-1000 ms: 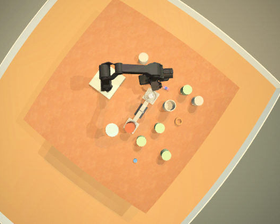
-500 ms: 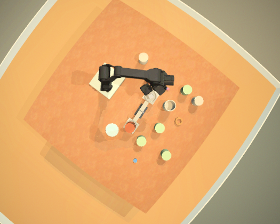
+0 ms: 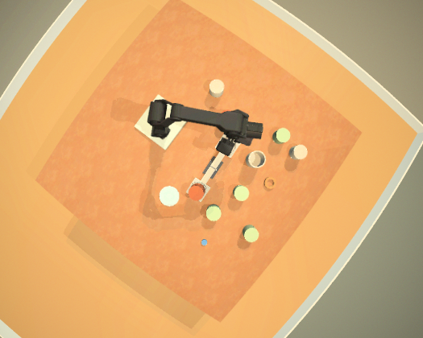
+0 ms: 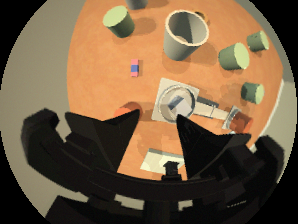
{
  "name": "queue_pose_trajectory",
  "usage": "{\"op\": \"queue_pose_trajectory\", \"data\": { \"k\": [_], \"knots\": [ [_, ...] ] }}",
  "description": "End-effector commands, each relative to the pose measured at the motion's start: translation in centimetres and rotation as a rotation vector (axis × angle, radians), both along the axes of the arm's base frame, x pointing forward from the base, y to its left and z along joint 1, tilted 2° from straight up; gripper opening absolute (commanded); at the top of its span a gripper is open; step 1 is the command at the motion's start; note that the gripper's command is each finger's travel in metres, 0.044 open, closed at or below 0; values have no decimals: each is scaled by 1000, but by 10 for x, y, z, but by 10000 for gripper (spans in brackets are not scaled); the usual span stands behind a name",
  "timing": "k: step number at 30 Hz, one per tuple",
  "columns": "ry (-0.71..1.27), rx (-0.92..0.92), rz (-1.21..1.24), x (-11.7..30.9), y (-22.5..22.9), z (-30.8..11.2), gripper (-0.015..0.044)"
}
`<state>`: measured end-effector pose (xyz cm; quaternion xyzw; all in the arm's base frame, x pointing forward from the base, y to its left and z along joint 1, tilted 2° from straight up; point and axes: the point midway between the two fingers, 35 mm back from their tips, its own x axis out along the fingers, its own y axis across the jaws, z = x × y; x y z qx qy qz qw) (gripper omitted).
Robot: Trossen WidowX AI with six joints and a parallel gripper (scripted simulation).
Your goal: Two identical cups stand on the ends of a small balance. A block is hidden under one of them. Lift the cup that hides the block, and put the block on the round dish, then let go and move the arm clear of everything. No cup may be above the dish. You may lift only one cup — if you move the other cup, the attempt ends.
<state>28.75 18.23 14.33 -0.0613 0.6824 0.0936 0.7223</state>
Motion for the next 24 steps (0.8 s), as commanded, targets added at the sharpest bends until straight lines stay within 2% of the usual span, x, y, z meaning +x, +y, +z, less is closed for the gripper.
{"op": "queue_pose_trajectory", "data": {
  "k": [1,24],
  "knots": [
    [-2,-17,130,3,-6,1,260],
    [24,-69,886,13,-36,4,260]
  ]
}}
